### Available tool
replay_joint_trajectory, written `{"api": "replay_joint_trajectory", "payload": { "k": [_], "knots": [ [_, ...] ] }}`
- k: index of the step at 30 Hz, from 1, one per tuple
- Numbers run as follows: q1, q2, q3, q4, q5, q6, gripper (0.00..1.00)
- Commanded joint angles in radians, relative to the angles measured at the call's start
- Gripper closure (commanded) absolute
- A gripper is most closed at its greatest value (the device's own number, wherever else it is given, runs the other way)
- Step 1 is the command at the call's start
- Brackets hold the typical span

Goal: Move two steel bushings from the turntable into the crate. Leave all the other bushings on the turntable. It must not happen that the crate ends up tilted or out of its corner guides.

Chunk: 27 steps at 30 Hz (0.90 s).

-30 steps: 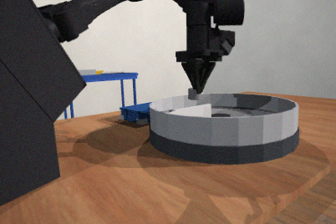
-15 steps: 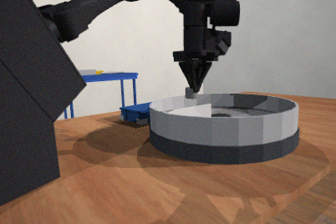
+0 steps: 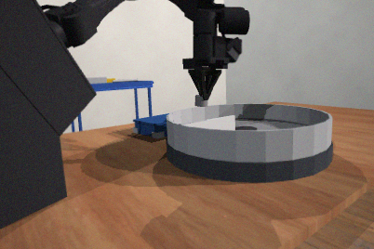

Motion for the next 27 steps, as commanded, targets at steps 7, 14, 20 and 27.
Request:
{"api": "replay_joint_trajectory", "payload": {
  "k": [7, 14, 20, 27],
  "knots": [
    [0.185, -0.25, -0.05, 0.016, 0.095, 0.272, 1.0],
    [0.329, -0.354, 0.0, 0.005, 0.185, 0.432, 1.0],
    [0.5, -0.419, 0.044, -0.02, 0.3, 0.587, 1.0],
    [0.673, -0.434, 0.118, -0.044, 0.433, 0.715, 1.0]
  ]
}}
